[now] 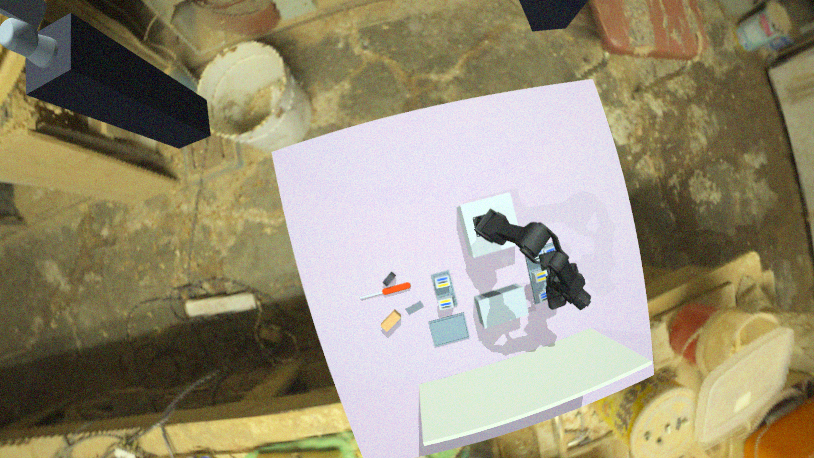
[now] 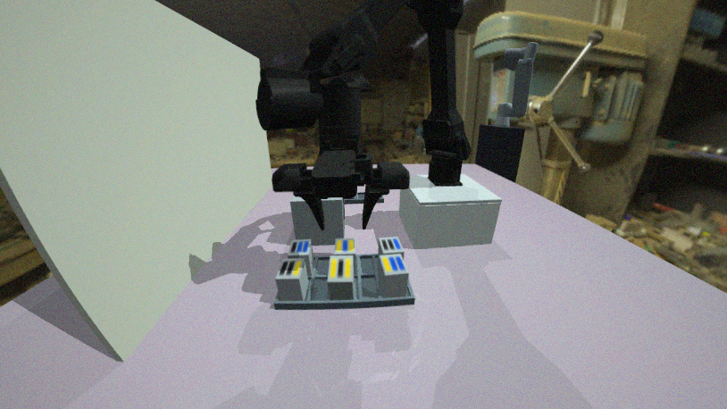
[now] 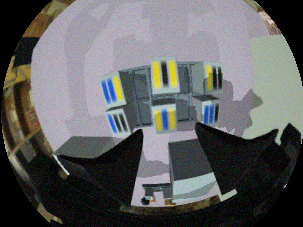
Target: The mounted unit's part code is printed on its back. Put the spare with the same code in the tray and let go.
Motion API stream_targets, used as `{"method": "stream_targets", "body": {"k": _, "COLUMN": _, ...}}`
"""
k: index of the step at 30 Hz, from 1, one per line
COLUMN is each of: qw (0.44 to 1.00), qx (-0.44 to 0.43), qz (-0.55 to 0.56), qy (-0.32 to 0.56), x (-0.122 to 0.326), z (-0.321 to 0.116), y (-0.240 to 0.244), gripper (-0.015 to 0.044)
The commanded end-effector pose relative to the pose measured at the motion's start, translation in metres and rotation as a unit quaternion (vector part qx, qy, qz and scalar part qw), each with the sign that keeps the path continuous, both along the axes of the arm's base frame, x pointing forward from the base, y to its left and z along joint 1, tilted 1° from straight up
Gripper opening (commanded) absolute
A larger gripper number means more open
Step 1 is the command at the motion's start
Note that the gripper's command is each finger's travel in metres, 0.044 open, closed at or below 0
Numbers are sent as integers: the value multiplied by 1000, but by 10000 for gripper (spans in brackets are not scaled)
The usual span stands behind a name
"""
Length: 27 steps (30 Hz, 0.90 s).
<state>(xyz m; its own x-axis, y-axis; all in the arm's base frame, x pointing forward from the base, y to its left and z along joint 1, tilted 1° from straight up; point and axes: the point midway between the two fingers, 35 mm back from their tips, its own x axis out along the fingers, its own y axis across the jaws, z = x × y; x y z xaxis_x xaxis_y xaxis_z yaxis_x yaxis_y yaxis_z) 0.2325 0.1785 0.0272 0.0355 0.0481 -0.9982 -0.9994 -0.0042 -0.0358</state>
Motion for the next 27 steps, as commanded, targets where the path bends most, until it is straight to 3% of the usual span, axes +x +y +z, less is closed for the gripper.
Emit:
{"method": "stream_targets", "body": {"k": 1, "qw": 1000, "qx": -5, "qz": 2, "qy": 5, "x": -2, "z": -11, "y": -2, "gripper": 300}}
{"method": "stream_targets", "body": {"k": 27, "qw": 1000, "qx": -5, "qz": 2, "qy": 5, "x": 0, "z": -54, "y": 0, "gripper": 300}}
